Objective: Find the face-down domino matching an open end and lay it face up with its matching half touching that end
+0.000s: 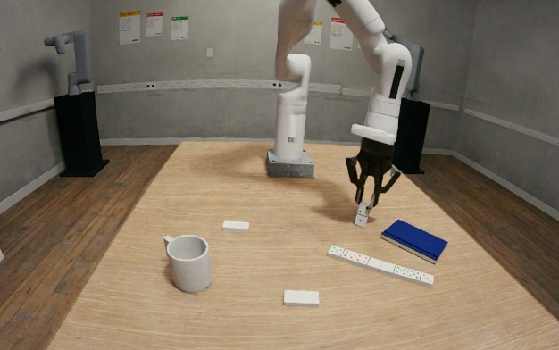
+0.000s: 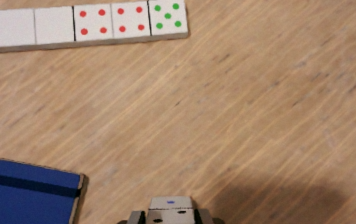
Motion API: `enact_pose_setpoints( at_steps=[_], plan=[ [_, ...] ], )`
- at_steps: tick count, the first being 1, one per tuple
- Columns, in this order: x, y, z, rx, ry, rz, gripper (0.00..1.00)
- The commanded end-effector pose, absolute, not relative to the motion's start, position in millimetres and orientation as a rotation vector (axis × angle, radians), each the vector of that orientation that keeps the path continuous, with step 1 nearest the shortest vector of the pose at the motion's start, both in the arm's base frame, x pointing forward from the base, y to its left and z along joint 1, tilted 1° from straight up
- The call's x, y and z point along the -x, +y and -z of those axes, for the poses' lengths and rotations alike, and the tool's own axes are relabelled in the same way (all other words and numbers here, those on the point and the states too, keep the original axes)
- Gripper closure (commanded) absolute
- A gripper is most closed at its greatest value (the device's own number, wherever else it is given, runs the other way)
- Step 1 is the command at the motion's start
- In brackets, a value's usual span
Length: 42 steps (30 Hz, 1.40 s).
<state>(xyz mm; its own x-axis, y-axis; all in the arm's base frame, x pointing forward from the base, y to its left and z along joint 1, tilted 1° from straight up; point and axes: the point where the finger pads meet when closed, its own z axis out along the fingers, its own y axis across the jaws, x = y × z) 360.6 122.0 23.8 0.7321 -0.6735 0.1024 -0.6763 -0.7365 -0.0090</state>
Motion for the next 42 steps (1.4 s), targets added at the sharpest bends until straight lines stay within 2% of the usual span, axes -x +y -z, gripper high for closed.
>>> enact_pose_setpoints(
  at_steps=[1,42],
  plan=[
    [-360,122,-22,-2.893,-1.121,-0.166,0.65],
    [-341,139,-15,-2.873,-1.114,-0.230,0.65]
  ],
)
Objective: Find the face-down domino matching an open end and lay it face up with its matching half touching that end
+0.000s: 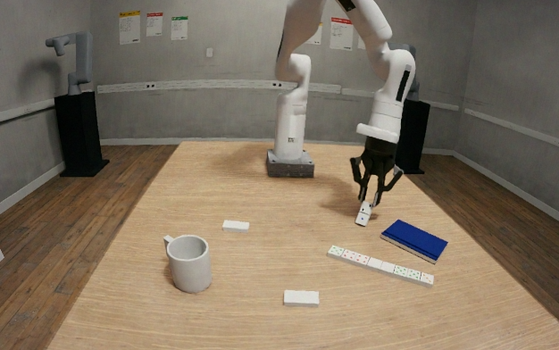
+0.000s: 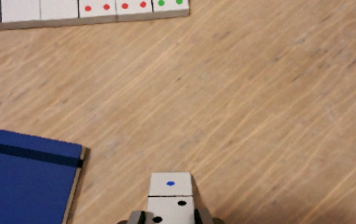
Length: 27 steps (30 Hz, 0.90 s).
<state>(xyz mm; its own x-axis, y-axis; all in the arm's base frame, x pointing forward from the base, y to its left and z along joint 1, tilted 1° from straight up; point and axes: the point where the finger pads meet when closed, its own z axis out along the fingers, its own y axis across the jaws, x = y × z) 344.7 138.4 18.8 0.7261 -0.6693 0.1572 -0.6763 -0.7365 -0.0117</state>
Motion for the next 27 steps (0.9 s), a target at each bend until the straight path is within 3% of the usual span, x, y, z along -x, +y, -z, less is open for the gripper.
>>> enact_pose_setpoints(
  at_steps=[1,27],
  plan=[
    [-340,140,-14,-2.873,-1.114,-0.230,0.65],
    [-329,150,-1,-2.873,-1.114,-0.230,0.65]
  ],
)
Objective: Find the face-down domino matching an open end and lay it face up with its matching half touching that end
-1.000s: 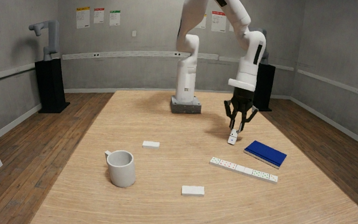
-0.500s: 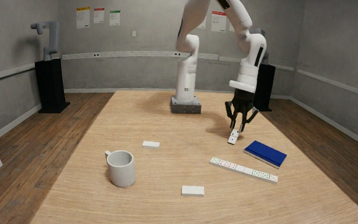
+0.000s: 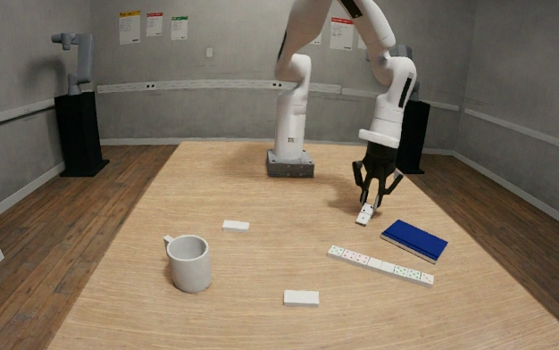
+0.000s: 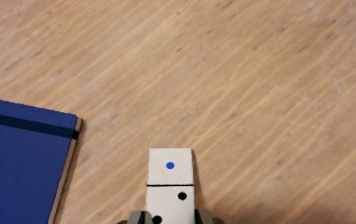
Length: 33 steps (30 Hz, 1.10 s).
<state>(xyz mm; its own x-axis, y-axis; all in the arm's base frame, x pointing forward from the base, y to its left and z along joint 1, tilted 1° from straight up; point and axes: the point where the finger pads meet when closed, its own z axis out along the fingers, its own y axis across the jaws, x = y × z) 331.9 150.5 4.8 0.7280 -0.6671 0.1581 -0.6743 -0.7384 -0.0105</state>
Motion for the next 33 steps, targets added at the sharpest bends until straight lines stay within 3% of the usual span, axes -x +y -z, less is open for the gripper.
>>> enact_pose_setpoints(
  at_steps=[1,33],
  plan=[
    [-329,150,0,-2.873,-1.114,-0.230,0.65],
    [-323,155,15,-2.872,-1.114,-0.229,0.65]
  ],
)
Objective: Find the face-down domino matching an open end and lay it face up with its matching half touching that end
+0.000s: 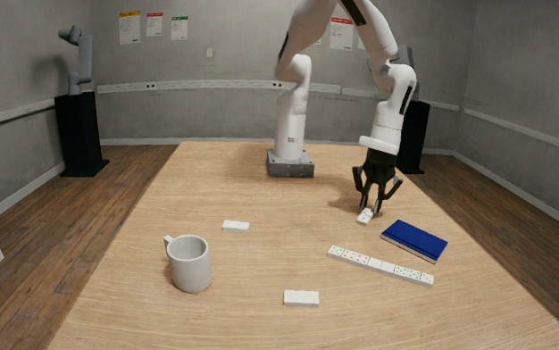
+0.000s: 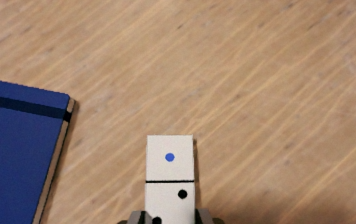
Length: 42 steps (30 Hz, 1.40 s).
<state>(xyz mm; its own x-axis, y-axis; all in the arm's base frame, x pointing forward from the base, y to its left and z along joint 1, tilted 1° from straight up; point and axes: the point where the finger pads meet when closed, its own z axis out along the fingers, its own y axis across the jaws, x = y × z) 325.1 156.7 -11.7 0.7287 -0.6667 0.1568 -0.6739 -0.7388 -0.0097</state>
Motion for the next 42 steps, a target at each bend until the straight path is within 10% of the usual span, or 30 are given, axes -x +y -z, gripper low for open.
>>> enact_pose_setpoints(
  at_steps=[1,42],
  plan=[
    [-323.1,155.4,15.0,-2.872,-1.114,-0.229,0.65],
    [-321.8,156.5,22.4,-2.872,-1.114,-0.229,0.65]
  ],
)
